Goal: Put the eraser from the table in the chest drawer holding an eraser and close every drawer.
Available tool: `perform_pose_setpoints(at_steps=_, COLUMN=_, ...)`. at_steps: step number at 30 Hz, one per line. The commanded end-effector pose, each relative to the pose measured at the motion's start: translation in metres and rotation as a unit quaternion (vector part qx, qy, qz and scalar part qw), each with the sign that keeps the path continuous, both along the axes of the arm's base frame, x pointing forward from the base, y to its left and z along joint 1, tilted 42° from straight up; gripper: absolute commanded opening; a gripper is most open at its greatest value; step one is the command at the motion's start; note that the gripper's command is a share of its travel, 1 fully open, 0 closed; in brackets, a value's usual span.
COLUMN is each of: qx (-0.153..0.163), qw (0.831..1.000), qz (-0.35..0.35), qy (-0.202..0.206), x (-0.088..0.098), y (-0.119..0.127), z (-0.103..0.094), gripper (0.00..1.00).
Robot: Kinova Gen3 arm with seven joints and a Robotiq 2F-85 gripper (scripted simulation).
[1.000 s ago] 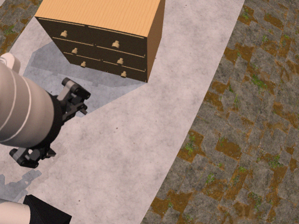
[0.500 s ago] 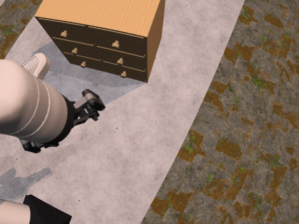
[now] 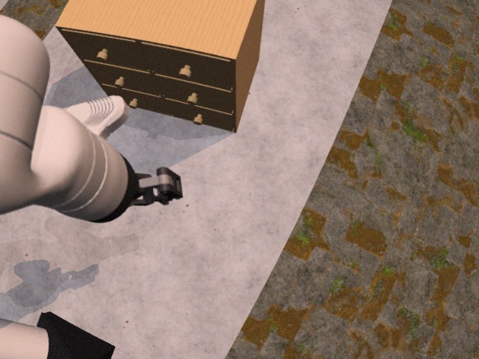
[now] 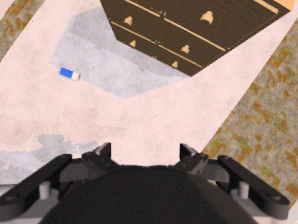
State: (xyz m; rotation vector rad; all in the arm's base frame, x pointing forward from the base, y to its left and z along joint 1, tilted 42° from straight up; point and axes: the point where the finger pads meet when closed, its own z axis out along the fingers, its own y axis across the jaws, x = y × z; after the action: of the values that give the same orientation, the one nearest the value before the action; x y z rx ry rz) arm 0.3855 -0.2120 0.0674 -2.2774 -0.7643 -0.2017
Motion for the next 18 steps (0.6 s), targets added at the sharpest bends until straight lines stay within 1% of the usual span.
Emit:
perform_pose_setpoints(at_steps=1, qx=-0.002, qw=1.000, qz=-0.014, qy=0.016, x=0.003, y=0.007, z=-0.006, gripper=1.00)
perform_pose_setpoints(at_steps=7, qx=-0.007, qw=0.995, qz=-0.070, qy=0.068, x=0.006, y=0.019, z=-0.018, gripper=1.00)
perform_pose_setpoints(at_steps=12, qx=-0.011, qw=0.989, qz=-0.107, qy=0.102, x=0.008, y=0.027, z=-0.026, gripper=1.00)
perform_pose_setpoints(at_steps=15, qx=-0.013, qw=0.985, qz=-0.123, qy=0.117, x=0.009, y=0.031, z=-0.030, gripper=1.00)
perform_pose_setpoints(at_steps=18, qx=-0.013, qw=0.985, qz=-0.126, qy=0.119, x=0.009, y=0.032, z=-0.031, gripper=1.00)
